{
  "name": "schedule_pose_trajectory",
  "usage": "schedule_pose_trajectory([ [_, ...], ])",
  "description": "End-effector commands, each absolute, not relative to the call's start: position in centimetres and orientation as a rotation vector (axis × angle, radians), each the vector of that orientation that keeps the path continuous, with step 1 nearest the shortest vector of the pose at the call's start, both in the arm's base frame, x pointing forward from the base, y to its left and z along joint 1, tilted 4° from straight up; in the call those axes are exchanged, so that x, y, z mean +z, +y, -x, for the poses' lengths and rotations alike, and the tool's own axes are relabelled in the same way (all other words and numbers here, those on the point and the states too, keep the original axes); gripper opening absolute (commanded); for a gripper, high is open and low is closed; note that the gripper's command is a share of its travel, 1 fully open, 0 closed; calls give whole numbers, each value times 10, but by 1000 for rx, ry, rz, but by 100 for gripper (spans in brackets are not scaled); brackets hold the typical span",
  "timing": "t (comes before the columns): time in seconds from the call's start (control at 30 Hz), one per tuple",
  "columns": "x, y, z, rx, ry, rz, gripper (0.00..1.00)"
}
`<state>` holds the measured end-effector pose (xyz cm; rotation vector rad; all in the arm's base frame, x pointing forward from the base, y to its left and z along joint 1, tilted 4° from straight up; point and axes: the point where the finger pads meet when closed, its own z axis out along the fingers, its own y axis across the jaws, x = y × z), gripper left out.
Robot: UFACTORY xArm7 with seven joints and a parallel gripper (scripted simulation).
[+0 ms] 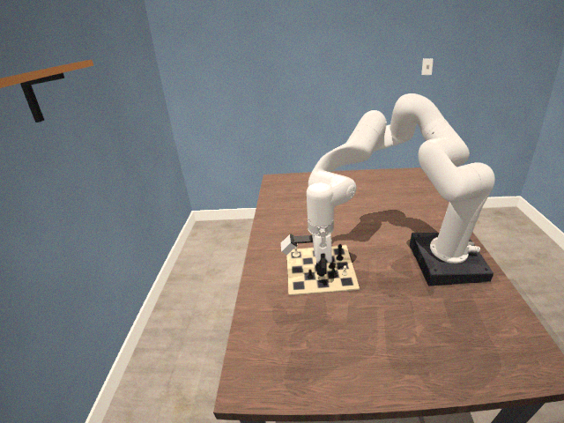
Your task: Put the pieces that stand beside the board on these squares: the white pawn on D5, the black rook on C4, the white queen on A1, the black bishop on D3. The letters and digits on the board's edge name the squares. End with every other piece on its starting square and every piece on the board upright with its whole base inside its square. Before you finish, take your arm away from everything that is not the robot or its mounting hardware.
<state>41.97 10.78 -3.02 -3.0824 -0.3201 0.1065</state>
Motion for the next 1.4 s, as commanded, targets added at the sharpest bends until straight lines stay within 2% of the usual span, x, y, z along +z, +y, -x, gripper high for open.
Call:
schedule_pose_trajectory([
  [0.0, -29, 108, -421, 101, -320, 3082, 0],
  [1.37, -33, 108, -421, 101, -320, 3082, 0],
])
